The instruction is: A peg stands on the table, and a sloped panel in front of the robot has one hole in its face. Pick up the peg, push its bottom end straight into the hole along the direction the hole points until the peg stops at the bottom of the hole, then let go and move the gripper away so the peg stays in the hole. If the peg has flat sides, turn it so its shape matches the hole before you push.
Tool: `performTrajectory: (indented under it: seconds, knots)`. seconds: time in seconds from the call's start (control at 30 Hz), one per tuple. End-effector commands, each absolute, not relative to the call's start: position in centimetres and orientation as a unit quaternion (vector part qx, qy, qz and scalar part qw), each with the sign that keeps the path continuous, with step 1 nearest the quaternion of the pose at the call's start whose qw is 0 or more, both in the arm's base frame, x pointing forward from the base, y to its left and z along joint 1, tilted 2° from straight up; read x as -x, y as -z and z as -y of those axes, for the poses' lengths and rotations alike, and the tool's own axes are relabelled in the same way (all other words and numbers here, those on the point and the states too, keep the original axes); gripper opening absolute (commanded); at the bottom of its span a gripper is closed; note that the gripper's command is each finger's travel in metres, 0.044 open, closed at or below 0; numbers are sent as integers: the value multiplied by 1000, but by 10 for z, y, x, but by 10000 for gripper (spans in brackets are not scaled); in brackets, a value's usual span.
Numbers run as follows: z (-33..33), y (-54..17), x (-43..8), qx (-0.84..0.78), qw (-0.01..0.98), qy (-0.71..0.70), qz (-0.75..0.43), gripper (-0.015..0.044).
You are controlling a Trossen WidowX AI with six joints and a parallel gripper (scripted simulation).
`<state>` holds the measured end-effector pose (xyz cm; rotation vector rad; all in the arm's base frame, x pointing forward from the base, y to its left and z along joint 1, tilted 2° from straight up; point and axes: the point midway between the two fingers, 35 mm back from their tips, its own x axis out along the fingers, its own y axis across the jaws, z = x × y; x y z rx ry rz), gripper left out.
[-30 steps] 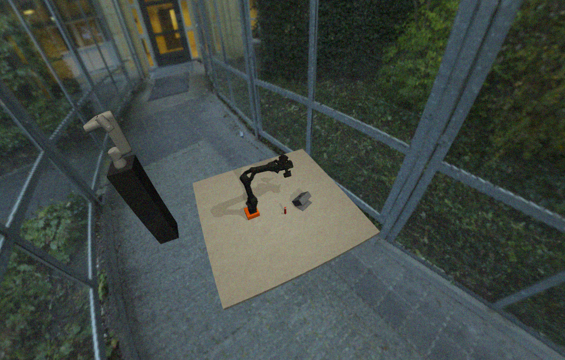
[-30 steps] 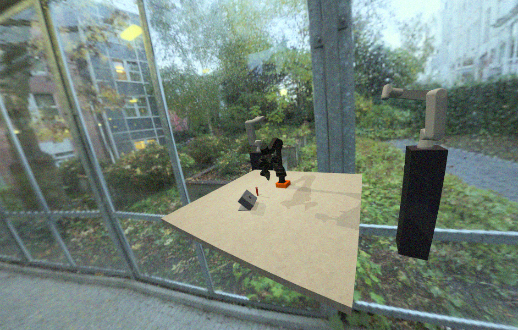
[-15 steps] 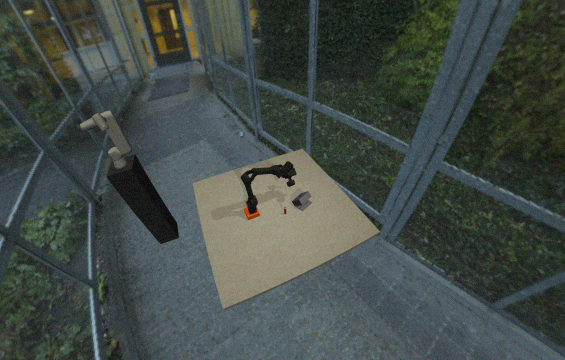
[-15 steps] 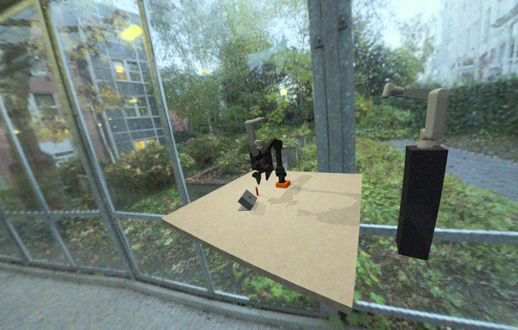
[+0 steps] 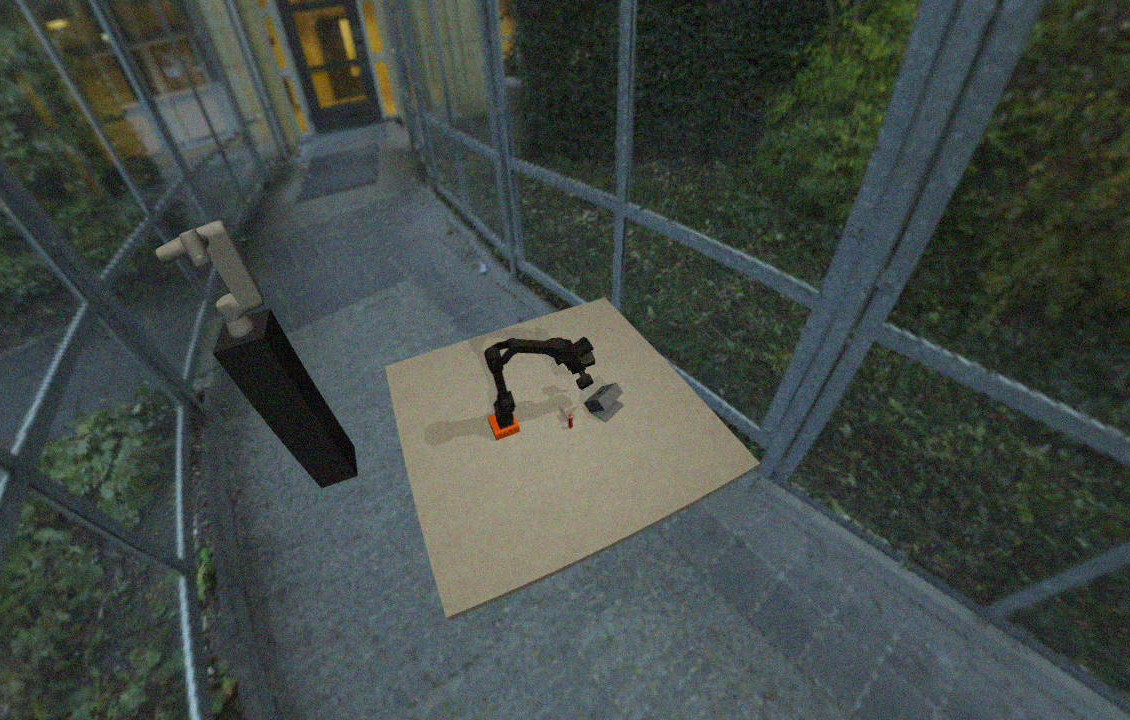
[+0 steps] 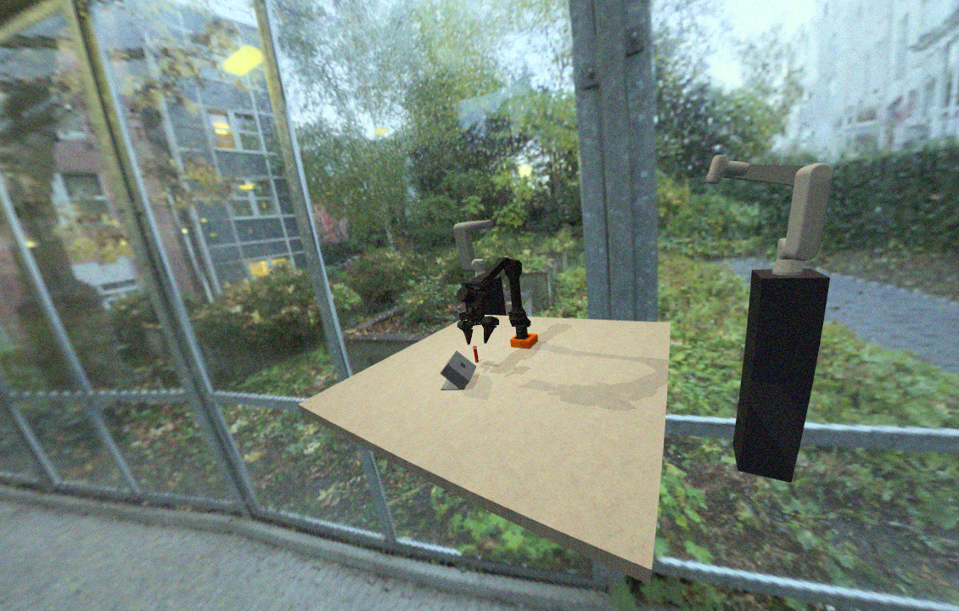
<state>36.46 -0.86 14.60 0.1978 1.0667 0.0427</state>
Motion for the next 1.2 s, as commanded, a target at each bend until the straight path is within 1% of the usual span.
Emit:
performTrajectory:
  seconds: [0.0,0.5,0.97,1.17]
  knots:
    - [24,-137,-354,-60,845,-18,-530,440]
    - [79,-110,-306,49,779,-39,-624,440]
    - [118,-97,-258,115,701,-99,-697,440]
    - [120,-95,-256,117,697,-102,-700,440]
